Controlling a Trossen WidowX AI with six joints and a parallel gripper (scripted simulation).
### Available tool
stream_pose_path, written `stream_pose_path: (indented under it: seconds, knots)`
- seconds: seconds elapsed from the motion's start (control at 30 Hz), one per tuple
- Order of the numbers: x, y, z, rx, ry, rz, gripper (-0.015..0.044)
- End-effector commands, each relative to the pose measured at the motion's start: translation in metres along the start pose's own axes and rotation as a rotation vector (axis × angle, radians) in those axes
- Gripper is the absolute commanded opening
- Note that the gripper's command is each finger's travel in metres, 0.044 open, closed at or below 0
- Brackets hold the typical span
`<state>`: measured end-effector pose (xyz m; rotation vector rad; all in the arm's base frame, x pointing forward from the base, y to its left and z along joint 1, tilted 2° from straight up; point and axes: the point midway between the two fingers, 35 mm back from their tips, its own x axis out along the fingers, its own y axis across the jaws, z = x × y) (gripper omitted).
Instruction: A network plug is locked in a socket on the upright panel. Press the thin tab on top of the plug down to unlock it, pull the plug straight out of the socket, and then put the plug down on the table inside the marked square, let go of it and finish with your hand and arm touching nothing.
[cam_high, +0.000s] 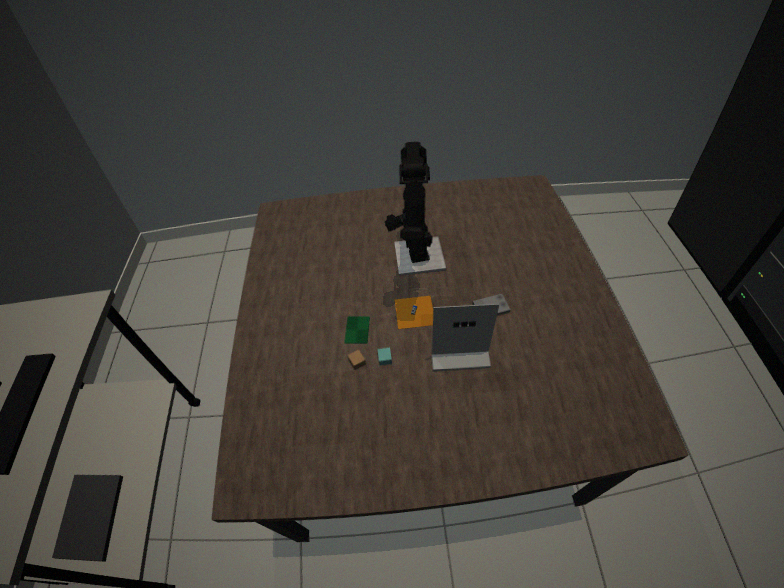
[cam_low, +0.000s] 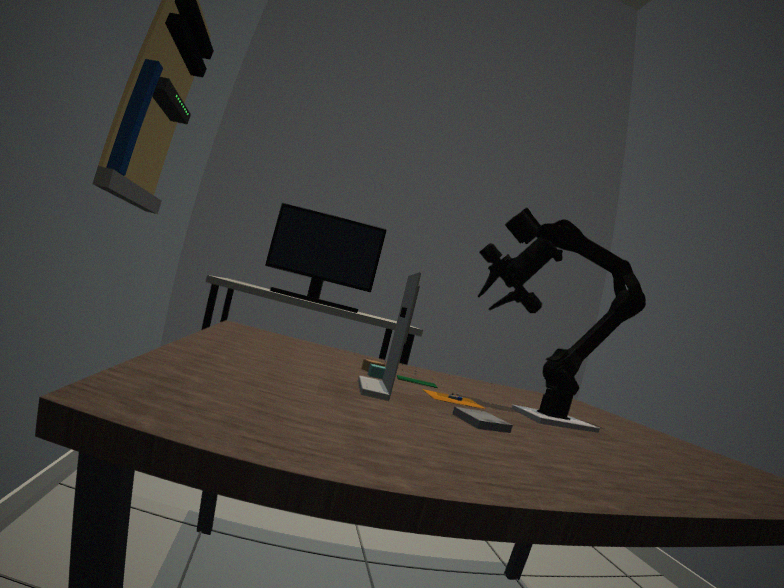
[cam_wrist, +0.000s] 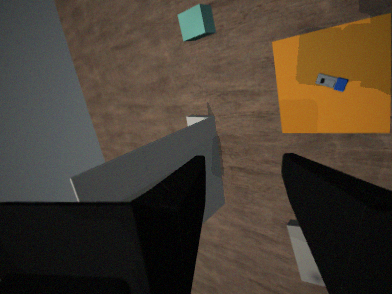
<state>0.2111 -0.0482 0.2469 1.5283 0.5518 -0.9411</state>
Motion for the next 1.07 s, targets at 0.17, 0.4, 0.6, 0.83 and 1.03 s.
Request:
stream_pose_path:
  seconds: [0.17,0.4,0.6,0.83,1.03]
  knots:
    - [-0.0008,0.0007,0.0007,0.004,-0.006,-0.007,0.0366]
    - [-0.0008,0.0007,0.0007,0.004,-0.006,-0.007,0.044]
    - [-0.0008,0.0007,0.0007,0.004,-0.006,-0.007,0.044]
    - [-0.0008,0.0007,0.0007,0.004,-0.006,-0.007,0.044]
    - [-0.0008,0.0007,0.0007,0.004,-0.006,-0.007,0.044]
